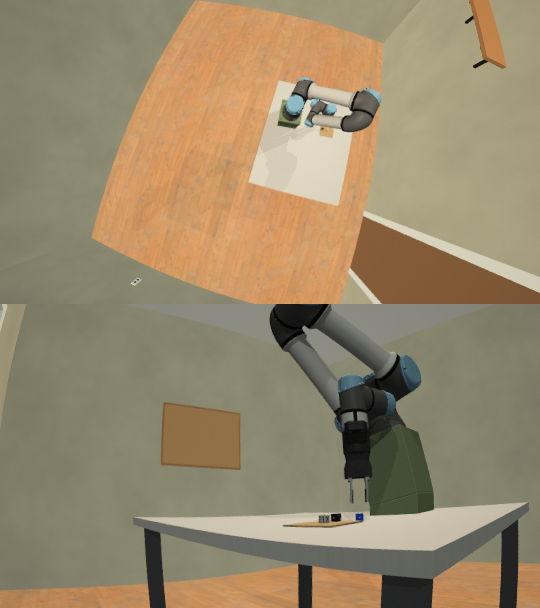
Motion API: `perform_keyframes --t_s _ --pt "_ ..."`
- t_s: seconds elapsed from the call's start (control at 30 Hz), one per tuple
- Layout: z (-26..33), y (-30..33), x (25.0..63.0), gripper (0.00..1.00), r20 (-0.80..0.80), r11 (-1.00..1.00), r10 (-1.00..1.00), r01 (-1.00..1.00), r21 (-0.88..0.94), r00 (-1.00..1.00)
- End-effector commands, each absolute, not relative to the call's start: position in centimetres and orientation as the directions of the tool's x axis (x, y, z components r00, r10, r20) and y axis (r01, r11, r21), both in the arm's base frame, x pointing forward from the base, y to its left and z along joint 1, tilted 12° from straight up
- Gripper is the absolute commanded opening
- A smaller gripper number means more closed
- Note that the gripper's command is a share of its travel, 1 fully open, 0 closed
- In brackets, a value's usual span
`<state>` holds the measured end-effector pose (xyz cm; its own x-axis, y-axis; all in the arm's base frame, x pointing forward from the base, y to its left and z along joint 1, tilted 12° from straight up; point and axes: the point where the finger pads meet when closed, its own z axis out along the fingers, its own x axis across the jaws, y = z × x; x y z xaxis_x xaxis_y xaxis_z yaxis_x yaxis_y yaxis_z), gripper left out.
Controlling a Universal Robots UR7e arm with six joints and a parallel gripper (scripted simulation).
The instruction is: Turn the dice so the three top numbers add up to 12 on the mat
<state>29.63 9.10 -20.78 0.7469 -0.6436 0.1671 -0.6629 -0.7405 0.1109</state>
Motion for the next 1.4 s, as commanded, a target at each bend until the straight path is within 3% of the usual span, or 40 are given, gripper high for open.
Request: perform_keyframes --t_s 0.0,1.37 --pt "-21.6 8.9 29.7 0.7 0.168 -0.741 -0.643 -0.663 0.109 0.747" --pt "-22.7 8.7 29.8 0.7 0.168 -0.741 -0.643 -0.663 0.109 0.747"
